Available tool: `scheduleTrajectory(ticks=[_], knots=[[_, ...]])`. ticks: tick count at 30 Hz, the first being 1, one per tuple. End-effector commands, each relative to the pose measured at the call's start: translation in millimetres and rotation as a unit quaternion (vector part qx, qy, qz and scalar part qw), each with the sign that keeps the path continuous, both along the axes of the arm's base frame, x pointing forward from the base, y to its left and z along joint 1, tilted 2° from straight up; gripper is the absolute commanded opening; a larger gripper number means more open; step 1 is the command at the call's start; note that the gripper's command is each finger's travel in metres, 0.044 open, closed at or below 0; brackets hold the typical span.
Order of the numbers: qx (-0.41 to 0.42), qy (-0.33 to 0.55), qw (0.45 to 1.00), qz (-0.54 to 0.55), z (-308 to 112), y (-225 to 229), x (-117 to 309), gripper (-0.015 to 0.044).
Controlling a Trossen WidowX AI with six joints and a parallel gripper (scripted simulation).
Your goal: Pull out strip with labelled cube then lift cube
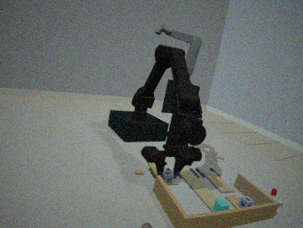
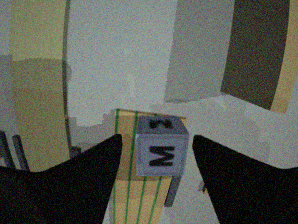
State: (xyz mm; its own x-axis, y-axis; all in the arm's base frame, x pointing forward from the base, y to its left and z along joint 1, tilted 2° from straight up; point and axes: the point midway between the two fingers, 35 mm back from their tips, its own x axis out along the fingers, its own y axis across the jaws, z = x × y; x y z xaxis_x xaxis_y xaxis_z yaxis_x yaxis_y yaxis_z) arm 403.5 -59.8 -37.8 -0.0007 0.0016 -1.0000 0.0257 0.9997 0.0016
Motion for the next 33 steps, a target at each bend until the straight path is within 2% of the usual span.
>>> scheduleTrajectory(ticks=[1,6,10,17,21,33], knots=[[-0.002,0.004,1.0,0.002,-7.6,-0.7,-1.7,0.025],[-0.002,0.004,1.0,0.002,-7.6,-0.7,-1.7,0.025],[0.0,0.002,1.0,0.0,-5.1,0.1,-1.3,0.0145],[0.0,0.002,1.0,0.0,-5.1,0.1,-1.3,0.0098],[0.0,0.002,1.0,0.001,-4.4,0.3,-2.3,0.0],[-0.002,0.004,1.0,0.004,22.3,5.5,-37.1,0.0]])
